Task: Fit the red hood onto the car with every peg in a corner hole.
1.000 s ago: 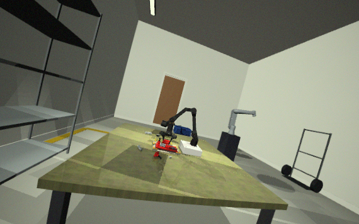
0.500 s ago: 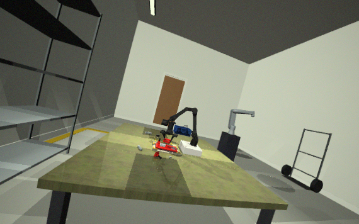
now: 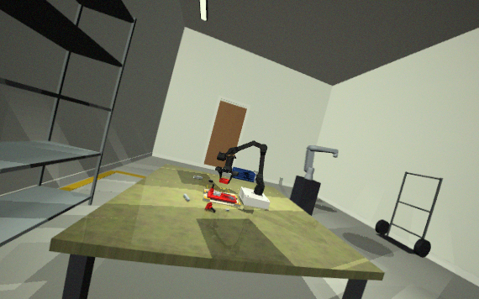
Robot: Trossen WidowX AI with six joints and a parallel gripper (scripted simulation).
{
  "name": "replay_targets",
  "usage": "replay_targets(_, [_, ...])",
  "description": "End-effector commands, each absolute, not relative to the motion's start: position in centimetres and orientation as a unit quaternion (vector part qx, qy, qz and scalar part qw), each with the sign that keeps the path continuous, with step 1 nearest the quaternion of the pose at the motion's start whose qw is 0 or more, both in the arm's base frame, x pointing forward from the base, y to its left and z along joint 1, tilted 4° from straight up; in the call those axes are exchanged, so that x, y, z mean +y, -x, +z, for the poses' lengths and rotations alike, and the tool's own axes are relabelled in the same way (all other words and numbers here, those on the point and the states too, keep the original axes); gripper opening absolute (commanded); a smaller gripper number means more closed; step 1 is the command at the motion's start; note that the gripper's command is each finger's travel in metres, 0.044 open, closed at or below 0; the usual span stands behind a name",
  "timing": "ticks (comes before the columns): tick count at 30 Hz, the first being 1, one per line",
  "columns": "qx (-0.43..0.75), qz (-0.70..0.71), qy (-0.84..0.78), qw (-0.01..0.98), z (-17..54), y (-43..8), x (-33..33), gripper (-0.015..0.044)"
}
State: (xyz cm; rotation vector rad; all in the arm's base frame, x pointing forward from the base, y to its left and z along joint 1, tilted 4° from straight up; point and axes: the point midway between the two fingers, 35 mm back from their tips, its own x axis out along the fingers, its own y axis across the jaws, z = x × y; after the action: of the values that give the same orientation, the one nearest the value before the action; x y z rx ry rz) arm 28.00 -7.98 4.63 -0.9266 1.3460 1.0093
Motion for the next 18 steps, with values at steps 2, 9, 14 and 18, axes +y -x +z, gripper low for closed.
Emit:
replay_targets(2, [0.57,0.428,0.401,0.576,6.4,-28.3,-8.1,0.0])
replay_targets(9, [0.581,0.421,0.386,0.58,6.0,-28.3,-7.7,0.0])
replay_targets(14, [0.604,0.39,0.353,0.599,6.1,-29.2,-6.4,0.0])
replay_targets(18, [0.621,0.364,0.326,0.613,6.3,-29.9,-5.3,0.0])
